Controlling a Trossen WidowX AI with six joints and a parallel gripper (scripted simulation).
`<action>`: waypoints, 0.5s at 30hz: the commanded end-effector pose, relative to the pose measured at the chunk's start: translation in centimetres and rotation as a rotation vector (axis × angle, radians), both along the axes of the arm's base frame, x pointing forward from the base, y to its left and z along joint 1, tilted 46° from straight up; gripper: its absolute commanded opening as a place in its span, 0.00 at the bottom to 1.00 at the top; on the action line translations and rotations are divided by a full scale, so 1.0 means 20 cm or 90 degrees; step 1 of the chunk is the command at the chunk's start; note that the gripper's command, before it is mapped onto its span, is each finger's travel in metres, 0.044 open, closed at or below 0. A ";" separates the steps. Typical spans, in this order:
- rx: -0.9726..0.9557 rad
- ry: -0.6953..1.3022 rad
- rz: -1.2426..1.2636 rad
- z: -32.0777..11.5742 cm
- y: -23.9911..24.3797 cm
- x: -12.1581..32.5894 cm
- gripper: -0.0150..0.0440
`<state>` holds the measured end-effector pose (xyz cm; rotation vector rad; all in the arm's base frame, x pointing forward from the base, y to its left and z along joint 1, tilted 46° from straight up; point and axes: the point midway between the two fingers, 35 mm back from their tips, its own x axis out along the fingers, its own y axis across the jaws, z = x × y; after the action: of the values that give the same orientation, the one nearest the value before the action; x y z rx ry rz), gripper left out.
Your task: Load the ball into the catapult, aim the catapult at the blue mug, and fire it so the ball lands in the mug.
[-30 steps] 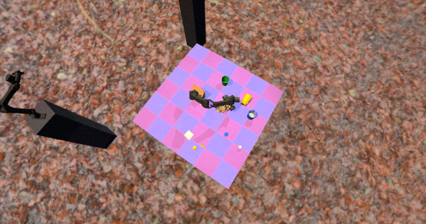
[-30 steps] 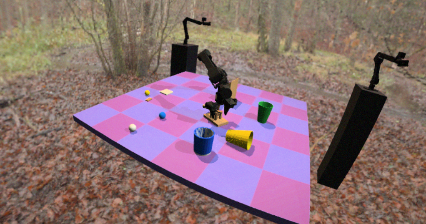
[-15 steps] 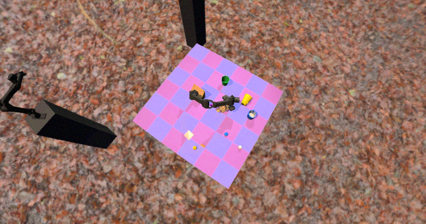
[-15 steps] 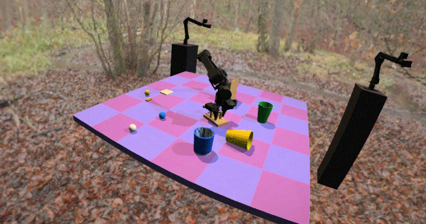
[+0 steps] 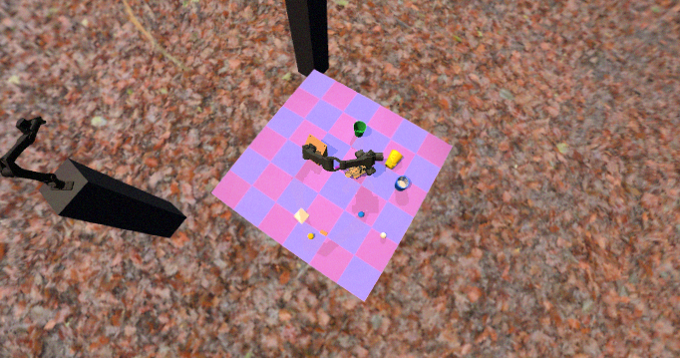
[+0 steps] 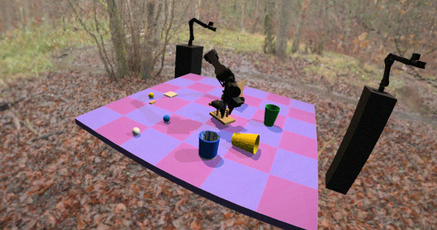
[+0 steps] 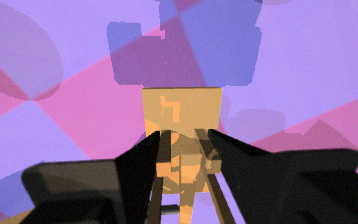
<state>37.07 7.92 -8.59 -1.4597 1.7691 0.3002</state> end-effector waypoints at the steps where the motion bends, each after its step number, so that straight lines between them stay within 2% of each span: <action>1: 0.009 -0.016 0.002 0.06 0.06 0.02 0.25; 15: 0.007 -0.221 -0.200 0.06 0.06 0.03 0.25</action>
<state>37.36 8.70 -7.64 -1.2064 1.7052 -0.0124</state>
